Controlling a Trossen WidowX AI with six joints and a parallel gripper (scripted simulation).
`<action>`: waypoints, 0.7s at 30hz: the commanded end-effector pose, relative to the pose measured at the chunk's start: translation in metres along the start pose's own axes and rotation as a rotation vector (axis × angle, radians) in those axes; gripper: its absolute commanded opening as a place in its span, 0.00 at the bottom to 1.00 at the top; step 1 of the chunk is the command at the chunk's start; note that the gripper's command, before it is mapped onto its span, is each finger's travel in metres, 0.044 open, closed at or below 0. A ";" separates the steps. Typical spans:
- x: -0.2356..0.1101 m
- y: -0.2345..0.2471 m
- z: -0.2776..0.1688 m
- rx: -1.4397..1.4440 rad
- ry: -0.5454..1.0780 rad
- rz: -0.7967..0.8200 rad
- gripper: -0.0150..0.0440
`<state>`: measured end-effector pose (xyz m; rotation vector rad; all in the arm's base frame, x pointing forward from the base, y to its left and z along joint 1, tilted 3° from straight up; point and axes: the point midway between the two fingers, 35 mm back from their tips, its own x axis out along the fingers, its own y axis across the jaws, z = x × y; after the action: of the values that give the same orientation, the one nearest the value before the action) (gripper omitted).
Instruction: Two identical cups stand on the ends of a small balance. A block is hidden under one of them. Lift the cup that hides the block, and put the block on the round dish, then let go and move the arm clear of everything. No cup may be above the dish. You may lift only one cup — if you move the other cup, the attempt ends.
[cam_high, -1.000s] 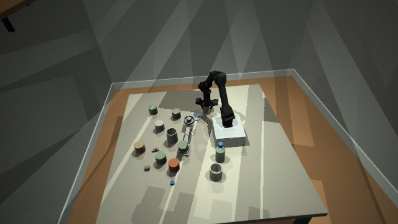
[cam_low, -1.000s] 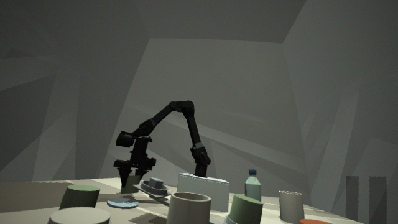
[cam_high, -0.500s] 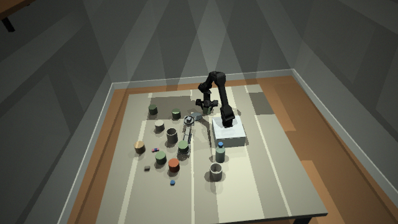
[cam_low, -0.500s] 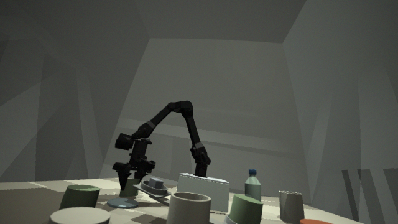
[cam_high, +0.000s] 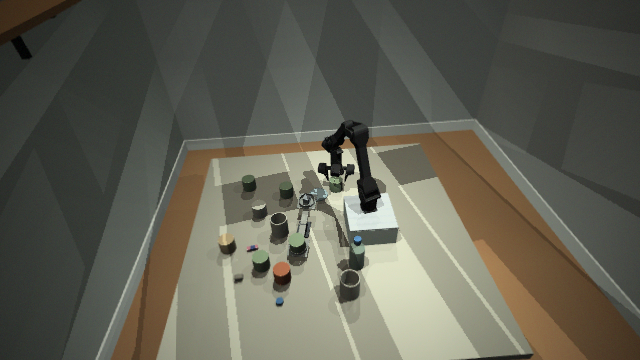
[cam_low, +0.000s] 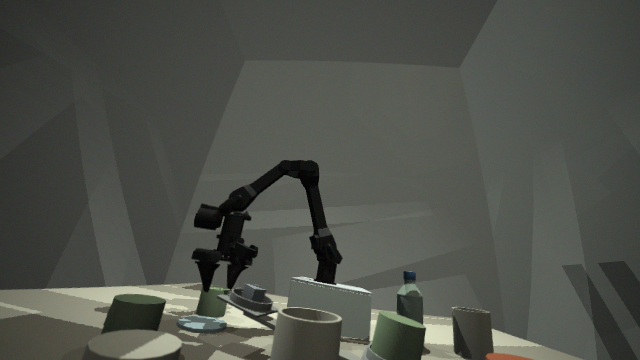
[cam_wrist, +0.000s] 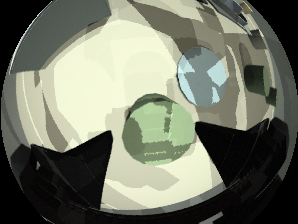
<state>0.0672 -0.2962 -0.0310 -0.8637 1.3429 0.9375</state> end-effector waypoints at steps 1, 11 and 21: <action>-0.022 -0.002 -0.004 -0.004 0.023 -0.013 1.00; -0.036 -0.047 0.033 -0.023 0.038 -0.033 0.69; -0.062 -0.111 0.132 0.164 0.013 -0.033 0.69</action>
<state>0.1872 -0.2477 0.0203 -0.8056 1.3853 0.8376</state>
